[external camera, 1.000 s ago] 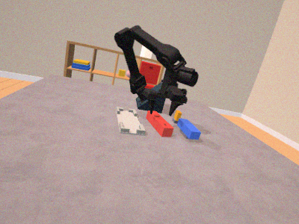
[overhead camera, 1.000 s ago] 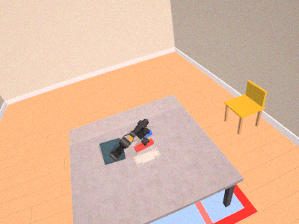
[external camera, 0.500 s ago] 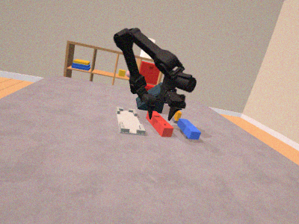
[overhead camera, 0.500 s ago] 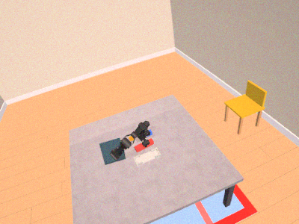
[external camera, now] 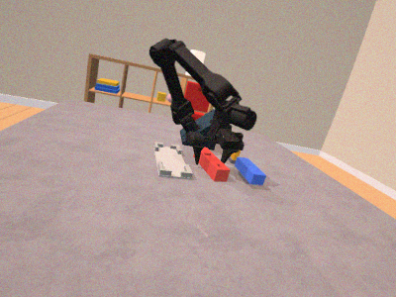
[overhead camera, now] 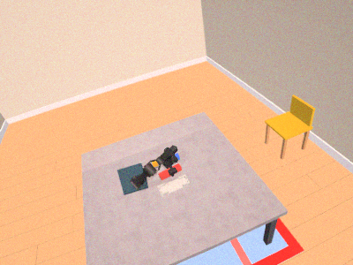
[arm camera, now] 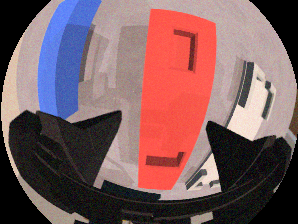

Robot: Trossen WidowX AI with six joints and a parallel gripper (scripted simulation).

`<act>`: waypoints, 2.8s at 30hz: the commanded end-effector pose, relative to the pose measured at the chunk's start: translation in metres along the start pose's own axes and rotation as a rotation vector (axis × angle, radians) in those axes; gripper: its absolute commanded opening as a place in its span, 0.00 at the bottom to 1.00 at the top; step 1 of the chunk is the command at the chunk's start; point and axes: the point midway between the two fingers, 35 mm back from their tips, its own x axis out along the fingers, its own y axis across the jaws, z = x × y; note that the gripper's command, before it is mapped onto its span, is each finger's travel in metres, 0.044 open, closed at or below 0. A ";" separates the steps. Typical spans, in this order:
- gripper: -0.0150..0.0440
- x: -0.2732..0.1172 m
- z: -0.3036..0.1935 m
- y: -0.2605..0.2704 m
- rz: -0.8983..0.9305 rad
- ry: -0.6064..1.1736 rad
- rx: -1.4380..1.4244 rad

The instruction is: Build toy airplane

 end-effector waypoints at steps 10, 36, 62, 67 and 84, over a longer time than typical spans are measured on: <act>0.56 0.003 0.000 0.000 -0.003 -0.001 -0.007; 0.25 -0.049 0.008 0.003 0.005 -0.004 -0.009; 0.25 -0.127 0.000 0.001 0.001 -0.001 -0.009; 0.25 -0.125 0.000 -0.004 0.003 -0.001 -0.004; 0.25 -0.101 -0.005 -0.056 0.016 -0.006 0.049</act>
